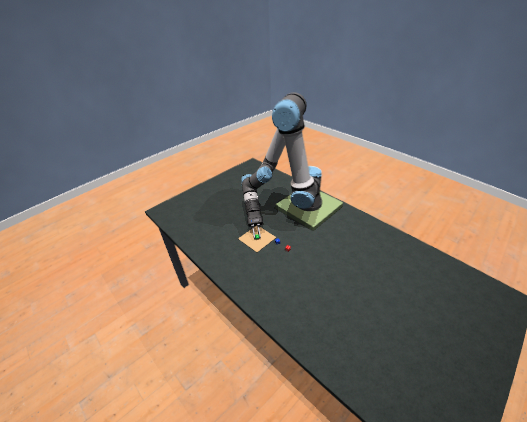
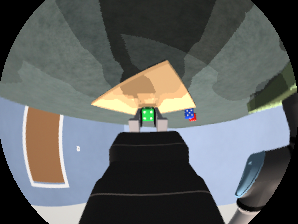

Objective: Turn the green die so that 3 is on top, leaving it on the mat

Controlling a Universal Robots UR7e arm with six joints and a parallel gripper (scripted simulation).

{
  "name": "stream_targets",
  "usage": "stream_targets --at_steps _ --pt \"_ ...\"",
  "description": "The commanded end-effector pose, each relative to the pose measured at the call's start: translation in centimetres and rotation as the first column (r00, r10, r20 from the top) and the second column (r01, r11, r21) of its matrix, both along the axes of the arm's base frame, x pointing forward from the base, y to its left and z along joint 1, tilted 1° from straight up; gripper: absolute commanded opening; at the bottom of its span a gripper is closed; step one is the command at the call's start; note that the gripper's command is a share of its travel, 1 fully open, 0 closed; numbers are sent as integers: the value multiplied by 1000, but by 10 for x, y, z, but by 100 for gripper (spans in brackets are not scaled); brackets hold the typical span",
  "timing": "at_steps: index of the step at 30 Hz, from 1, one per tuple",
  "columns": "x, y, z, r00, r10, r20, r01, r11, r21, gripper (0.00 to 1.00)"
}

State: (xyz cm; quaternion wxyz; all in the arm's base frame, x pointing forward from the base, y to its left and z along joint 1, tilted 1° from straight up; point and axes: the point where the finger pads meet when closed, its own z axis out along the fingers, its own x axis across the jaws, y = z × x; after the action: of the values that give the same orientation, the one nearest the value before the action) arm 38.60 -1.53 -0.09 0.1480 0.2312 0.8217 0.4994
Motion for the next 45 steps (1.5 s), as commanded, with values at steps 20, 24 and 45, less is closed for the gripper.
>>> stream_targets --at_steps 20,24,45 --pt "0 0 0 1000 0 1 0 1000 -1 58" --pt "0 0 0 1000 0 1 0 1000 -1 64" --pt "0 0 0 1000 0 1 0 1000 -1 70"
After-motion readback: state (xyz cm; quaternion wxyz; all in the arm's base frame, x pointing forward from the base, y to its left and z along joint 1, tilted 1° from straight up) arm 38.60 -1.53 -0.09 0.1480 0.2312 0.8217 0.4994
